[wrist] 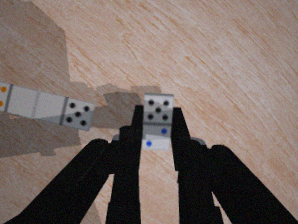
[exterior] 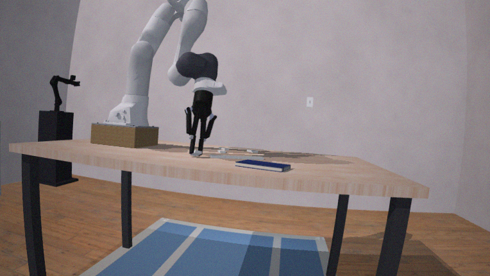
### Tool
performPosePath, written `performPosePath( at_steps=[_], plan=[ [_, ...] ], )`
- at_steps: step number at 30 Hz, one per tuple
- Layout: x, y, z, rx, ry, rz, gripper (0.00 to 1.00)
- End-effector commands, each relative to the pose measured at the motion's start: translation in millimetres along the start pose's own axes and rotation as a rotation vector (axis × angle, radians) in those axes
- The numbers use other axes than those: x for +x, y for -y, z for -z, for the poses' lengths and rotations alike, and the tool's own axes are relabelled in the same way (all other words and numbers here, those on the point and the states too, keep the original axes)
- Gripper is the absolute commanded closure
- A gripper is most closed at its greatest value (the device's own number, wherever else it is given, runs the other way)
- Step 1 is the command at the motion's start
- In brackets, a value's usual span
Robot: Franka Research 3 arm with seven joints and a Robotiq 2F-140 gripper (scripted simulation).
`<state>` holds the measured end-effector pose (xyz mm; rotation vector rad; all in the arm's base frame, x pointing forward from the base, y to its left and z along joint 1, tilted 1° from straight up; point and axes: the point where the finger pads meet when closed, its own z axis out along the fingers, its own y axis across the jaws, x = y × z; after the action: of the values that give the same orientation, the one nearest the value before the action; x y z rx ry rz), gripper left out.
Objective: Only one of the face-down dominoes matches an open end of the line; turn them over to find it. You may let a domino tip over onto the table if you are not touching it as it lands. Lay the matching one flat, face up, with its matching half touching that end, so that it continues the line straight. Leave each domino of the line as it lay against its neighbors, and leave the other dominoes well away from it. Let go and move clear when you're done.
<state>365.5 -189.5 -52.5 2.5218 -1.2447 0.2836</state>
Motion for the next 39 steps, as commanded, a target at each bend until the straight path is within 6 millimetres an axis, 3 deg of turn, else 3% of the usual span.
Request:
performPosePath(
  at_steps=[1,9,24,26,33,39],
  plan=[
    [1.9,18.1,-4.2,0.078,0.027,0.267,0.78],
    [1.9,18.1,-4.3,0.132,0.025,0.464,0.78],
    [1.9,18.1,-4.3,0.294,0.044,1.015,0.78],
    [1.9,18.1,-4.3,0.294,0.044,1.015,0.78],
    [1.9,18.1,-4.3,0.386,0.127,1.331,0.78],
    [1.9,18.1,-4.3,0.392,0.137,1.346,0.78]
  ],
)
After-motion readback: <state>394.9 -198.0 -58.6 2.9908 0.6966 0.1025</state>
